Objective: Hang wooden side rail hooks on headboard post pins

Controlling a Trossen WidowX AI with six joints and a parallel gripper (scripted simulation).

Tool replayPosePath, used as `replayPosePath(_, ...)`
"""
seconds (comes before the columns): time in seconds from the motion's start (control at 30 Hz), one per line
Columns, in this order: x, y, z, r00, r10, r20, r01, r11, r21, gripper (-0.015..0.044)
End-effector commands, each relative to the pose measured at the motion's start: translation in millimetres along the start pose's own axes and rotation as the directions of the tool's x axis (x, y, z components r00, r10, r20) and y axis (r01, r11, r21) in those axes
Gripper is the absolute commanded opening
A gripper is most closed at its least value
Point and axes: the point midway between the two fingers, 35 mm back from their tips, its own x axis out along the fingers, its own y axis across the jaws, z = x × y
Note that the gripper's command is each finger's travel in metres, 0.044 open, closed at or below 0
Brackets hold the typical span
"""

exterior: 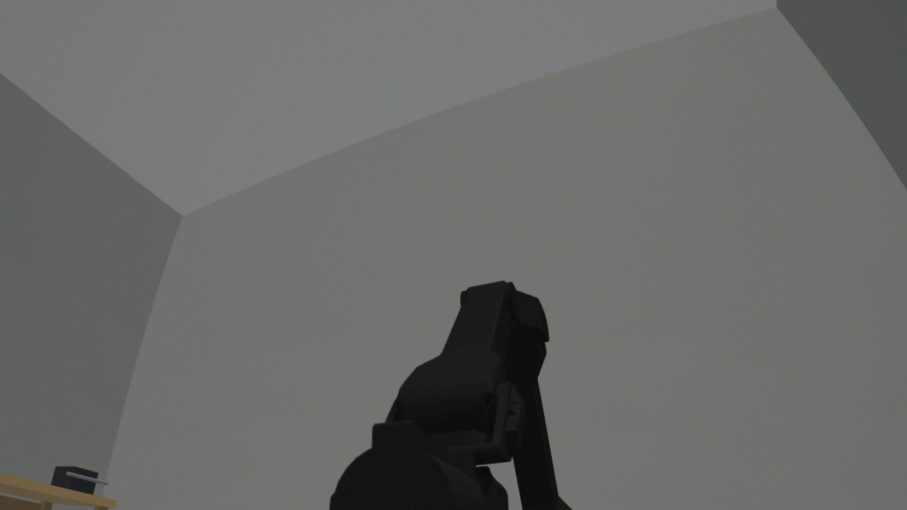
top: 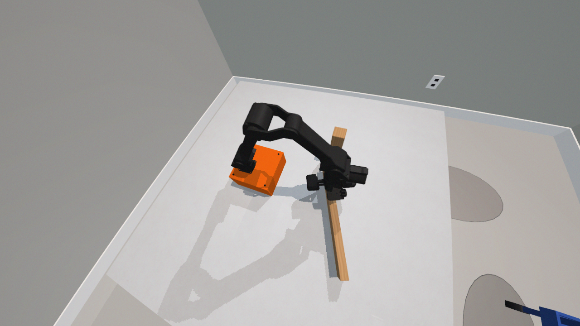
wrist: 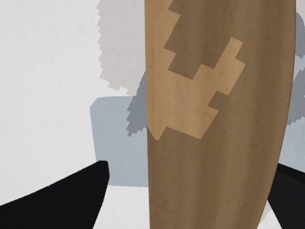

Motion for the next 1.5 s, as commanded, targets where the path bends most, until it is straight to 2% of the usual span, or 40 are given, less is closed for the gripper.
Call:
replayPosePath(0.0, 1.1, 0.3, 0.6, 1.000, 0.002, 0.004, -0.002, 1.000, 0.003, 0.0309)
replayPosePath(0.27, 1.1, 0.3, 0.6, 1.000, 0.002, 0.004, -0.002, 1.000, 0.003, 0.0099)
replayPosePath(0.43, 1.1, 0.3, 0.6, 1.000, 0.002, 0.004, -0.002, 1.000, 0.003, 0.0065)
replayPosePath(0.53, 1.1, 0.3, 0.6, 1.000, 0.002, 0.004, -0.002, 1.000, 0.003, 0.0000)
replayPosePath(0.77, 1.1, 0.2, 0.8, 1.000, 0.002, 0.004, -0.002, 1.000, 0.007, 0.0000)
replayPosePath(1.47, 1.1, -2.1, 4.2, 1.000, 0.002, 0.004, -0.002, 0.982, 0.189, 0.0000)
